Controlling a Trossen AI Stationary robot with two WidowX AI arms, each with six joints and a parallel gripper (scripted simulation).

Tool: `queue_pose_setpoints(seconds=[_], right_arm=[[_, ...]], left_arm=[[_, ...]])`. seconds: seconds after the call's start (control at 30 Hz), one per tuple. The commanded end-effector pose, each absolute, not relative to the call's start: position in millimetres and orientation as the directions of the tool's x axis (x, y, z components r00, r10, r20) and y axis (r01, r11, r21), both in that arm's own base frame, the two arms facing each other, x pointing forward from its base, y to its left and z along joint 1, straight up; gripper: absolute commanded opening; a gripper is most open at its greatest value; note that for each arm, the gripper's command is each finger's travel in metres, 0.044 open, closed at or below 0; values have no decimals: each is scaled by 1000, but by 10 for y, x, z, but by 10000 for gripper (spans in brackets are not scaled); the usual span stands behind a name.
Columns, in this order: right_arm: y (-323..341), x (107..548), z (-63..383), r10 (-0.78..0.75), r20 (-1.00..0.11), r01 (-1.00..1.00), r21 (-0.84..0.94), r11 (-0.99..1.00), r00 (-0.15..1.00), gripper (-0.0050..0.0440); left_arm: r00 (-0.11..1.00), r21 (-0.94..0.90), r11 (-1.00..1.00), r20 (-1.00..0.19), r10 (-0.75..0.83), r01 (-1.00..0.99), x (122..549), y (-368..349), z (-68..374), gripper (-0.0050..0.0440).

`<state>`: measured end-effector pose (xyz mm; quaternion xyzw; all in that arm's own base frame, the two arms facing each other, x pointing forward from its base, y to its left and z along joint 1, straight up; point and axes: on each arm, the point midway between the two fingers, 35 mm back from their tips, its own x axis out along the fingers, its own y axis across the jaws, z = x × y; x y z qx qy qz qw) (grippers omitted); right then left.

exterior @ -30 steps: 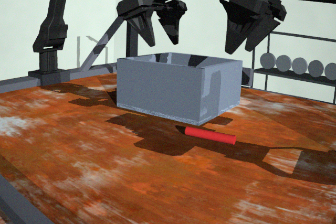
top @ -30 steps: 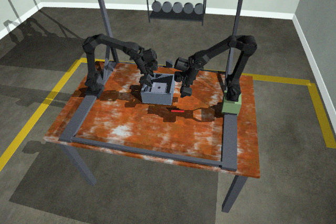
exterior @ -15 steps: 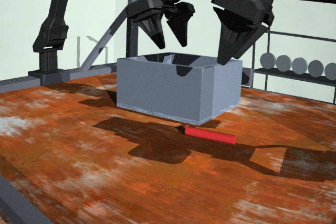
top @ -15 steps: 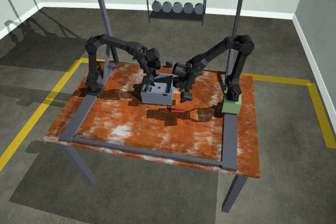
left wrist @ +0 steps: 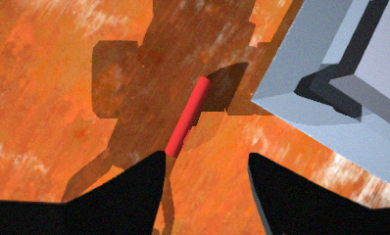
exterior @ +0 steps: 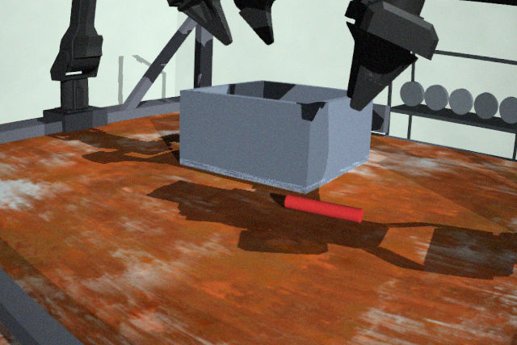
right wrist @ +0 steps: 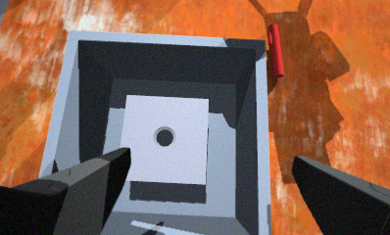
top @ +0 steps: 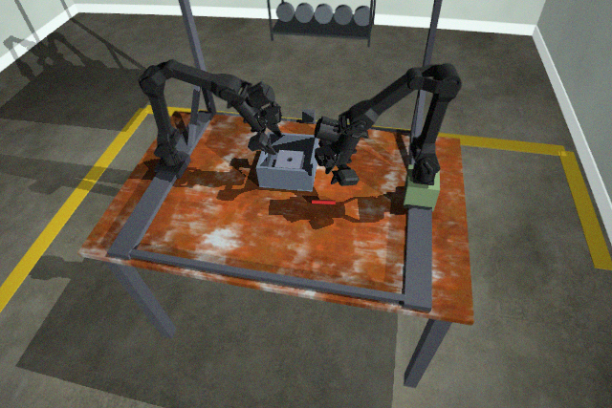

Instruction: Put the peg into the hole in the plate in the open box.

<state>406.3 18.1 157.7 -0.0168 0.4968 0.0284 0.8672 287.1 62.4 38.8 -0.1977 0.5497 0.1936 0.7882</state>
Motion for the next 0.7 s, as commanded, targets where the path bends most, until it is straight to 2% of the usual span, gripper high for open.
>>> queue_pose_setpoints(seconds=[0.0,0.33,0.47,0.53,0.67], right_arm=[[95,4017,1780,31,-810,-45,5,999,585,440],[-203,3807,2112,-19,-673,30,6,1000,739,440],[-282,3734,2198,-37,-629,52,5,999,776,440],[-282,3734,2198,-37,-629,52,5,999,776,440],[-356,3658,2277,-57,-584,73,4,997,809,440]], left_arm=[[316,-129,769,-944,99,-626,2863,622,353,170],[291,-245,317,-951,106,-916,2833,646,227,170],[282,-270,113,-954,105,-956,2822,657,184,170],[282,-270,113,-954,105,-956,2822,657,184,170],[272,-283,-138,-957,97,-949,2810,664,128,170]])
